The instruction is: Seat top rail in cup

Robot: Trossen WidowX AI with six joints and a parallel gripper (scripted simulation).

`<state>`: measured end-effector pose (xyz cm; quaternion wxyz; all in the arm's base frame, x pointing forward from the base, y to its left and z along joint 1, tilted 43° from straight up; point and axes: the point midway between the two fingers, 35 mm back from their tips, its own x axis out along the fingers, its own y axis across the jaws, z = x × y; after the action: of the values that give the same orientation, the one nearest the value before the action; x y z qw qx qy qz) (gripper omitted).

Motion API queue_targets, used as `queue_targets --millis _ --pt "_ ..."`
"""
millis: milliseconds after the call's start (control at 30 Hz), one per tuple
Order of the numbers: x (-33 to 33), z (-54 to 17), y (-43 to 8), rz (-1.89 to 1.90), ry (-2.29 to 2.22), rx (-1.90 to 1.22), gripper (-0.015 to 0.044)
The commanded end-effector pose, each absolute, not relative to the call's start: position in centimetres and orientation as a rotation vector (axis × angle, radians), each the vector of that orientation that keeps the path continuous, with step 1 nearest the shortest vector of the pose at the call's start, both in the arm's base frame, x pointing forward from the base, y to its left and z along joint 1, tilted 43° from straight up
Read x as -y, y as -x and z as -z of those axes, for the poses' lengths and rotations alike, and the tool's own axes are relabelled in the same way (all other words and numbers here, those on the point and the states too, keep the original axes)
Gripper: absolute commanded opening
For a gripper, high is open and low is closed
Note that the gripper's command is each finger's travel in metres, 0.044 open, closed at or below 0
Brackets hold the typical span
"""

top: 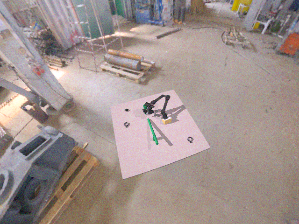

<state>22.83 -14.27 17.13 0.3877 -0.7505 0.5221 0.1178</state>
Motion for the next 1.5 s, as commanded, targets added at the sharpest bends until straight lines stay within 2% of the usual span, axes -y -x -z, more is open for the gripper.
queue_targets --millis 0,167,800,1333,1467 --pt "14.0 -17.1 -22.9 -0.303 1.908 -1.327 0.0315" --pt "12.9 -17.0 -23.2 -0.312 1.901 -1.326 0.0440" --pt "9.1 -17.1 -23.9 -0.322 1.902 -1.315 0.0440" --pt "0.6 -15.9 -25.7 0.219 1.076 -1.218 0.0440" --pt "-1.3 -15.8 -25.8 0.286 0.999 -1.192 0.0440"
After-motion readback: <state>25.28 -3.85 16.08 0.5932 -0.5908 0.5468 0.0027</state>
